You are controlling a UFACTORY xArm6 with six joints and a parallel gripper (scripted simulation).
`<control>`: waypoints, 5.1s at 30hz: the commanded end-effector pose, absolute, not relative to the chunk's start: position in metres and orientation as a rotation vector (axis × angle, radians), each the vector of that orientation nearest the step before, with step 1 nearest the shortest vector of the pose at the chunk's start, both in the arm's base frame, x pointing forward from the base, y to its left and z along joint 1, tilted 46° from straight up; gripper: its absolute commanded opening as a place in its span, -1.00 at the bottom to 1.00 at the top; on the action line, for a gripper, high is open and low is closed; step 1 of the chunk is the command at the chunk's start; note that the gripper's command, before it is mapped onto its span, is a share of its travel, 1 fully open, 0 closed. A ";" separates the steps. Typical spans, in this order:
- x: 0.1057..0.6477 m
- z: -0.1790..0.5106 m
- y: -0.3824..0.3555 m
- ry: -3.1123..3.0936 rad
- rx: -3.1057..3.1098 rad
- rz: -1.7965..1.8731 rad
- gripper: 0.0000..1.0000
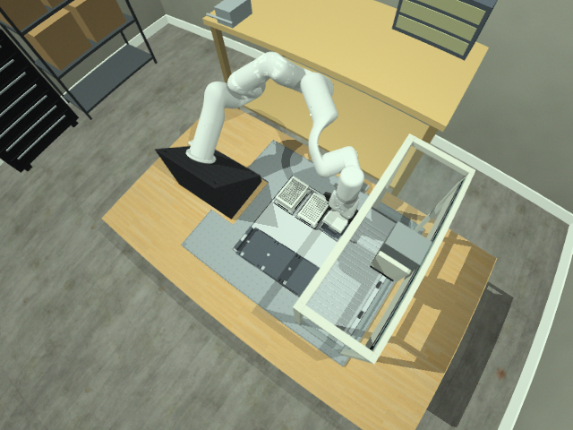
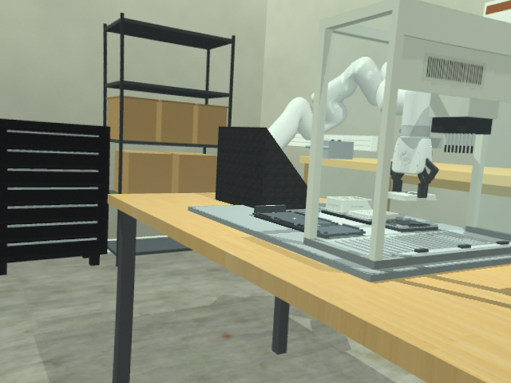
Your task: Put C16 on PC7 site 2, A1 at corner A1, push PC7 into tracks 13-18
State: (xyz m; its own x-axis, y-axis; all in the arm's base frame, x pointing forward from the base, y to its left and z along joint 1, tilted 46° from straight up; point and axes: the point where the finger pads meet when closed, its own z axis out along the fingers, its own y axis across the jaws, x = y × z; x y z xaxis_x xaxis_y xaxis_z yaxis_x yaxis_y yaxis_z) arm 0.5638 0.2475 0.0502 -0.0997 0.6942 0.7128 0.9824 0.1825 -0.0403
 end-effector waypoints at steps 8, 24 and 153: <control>0.568 0.063 0.235 -1.861 -1.575 -0.620 -1.00; 0.571 0.079 0.219 -1.861 -1.575 -0.620 -1.00; 0.507 -0.117 0.009 1.378 -2.072 0.751 -1.00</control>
State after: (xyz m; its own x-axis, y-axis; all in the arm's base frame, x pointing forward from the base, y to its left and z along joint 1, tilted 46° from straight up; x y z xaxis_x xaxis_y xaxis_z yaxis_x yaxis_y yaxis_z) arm 0.5051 0.0101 -0.1182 0.4656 -0.5738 -0.6737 -0.8724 -0.4255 -0.2406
